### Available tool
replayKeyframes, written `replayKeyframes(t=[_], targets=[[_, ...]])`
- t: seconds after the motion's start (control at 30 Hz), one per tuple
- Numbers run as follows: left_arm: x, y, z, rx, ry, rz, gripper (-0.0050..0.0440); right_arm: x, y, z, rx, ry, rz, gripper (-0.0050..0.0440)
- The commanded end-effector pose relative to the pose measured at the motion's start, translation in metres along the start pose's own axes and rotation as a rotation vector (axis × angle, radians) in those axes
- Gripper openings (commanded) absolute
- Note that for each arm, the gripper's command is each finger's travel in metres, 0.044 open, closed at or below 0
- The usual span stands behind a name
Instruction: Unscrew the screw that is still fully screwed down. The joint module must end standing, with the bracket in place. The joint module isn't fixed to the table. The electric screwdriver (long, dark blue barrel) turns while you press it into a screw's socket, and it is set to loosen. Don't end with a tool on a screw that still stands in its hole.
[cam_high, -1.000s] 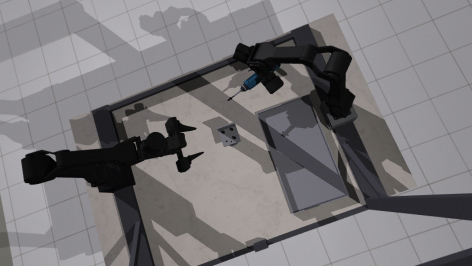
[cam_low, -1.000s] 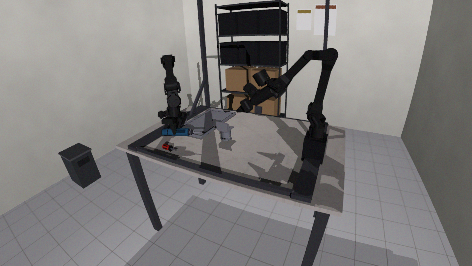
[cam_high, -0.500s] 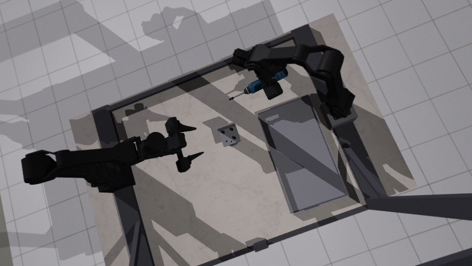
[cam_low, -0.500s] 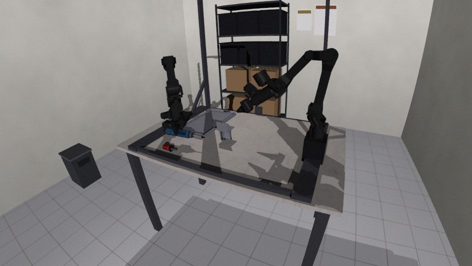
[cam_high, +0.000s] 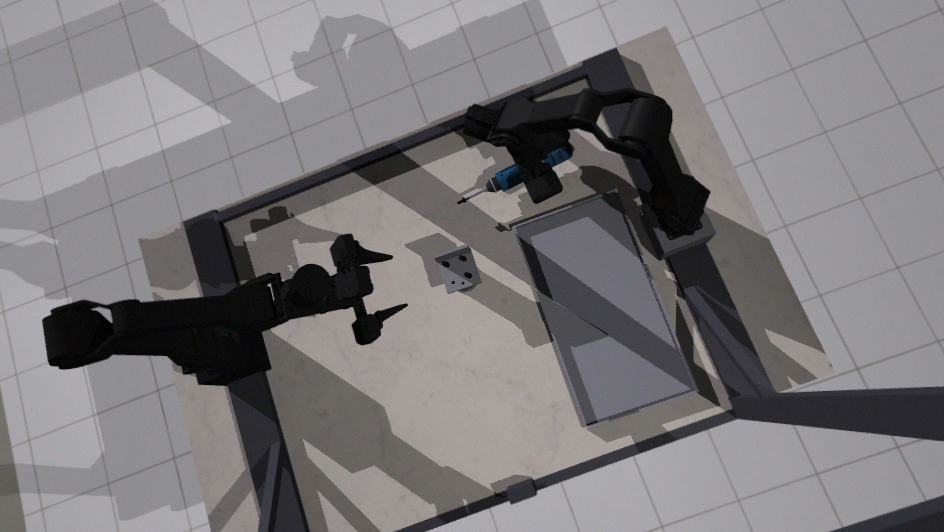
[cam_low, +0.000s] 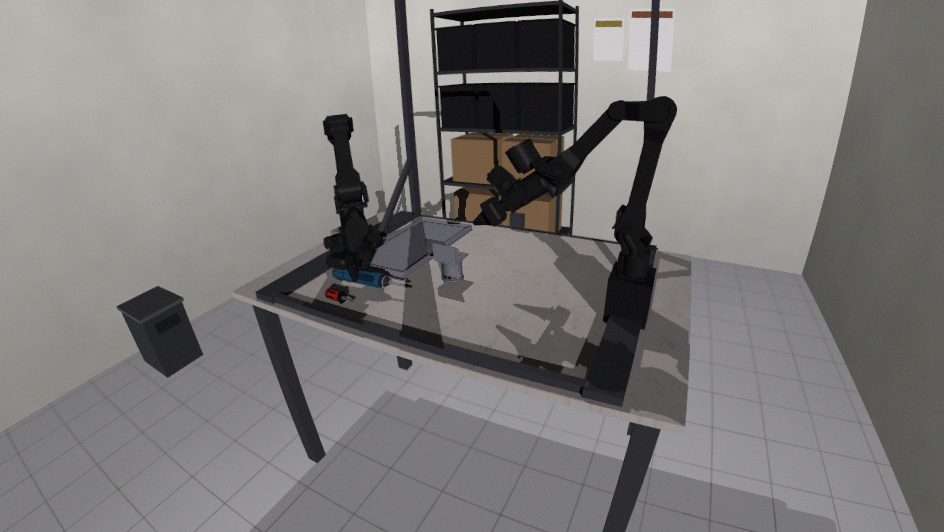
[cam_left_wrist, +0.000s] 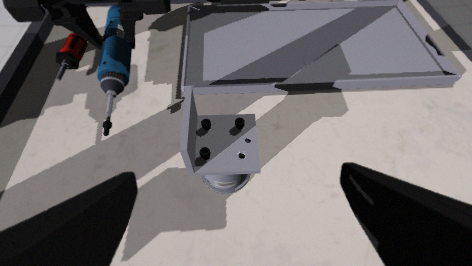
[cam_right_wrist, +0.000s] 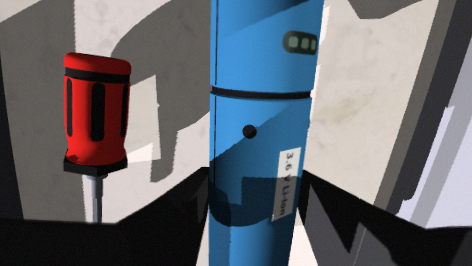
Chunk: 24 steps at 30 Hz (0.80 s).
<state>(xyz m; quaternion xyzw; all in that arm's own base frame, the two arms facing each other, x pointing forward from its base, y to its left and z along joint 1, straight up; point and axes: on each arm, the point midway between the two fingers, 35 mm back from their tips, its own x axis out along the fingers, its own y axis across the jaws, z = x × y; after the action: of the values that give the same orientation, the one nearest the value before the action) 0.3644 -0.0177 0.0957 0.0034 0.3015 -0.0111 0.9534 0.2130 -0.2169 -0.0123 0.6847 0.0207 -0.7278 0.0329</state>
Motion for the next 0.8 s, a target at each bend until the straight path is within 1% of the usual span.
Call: replayKeyframes(t=[0.0, 0.1, 0.17, 0.5, 0.6, 0.63, 0.7, 0.73, 0.77], targets=[[-0.002, 0.000, 0.009, 0.000, -0.023, 0.000, 0.0440, 0.007, 0.000, -0.004, 0.002, 0.013, 0.007, 0.0161], [-0.002, 0.000, 0.009, 0.000, -0.023, 0.000, 0.0440, 0.010, 0.000, -0.004, 0.003, 0.013, 0.007, 0.0161], [-0.002, 0.000, 0.009, 0.000, -0.023, 0.000, 0.0440, 0.004, 0.004, -0.007, 0.004, 0.029, 0.024, 0.0161], [-0.002, 0.000, 0.009, 0.000, -0.023, 0.000, 0.0440, 0.004, 0.004, -0.007, 0.004, 0.027, 0.022, 0.0161], [-0.002, 0.000, 0.009, 0.000, -0.023, 0.000, 0.0440, 0.004, 0.005, -0.006, 0.002, 0.025, 0.024, 0.0233], [-0.002, 0.000, 0.009, 0.000, -0.023, 0.000, 0.0440, 0.004, 0.005, -0.006, 0.002, 0.025, 0.024, 0.0245], [-0.002, 0.000, 0.009, 0.000, -0.023, 0.000, 0.0440, 0.004, 0.005, -0.006, 0.002, 0.025, 0.024, 0.0245], [-0.002, 0.000, 0.009, 0.000, -0.023, 0.000, 0.0440, 0.004, 0.005, -0.006, 0.002, 0.025, 0.024, 0.0269], [-0.002, 0.000, 0.009, 0.000, -0.023, 0.000, 0.0440, -0.003, 0.007, -0.009, 0.005, 0.039, 0.035, 0.0293]])
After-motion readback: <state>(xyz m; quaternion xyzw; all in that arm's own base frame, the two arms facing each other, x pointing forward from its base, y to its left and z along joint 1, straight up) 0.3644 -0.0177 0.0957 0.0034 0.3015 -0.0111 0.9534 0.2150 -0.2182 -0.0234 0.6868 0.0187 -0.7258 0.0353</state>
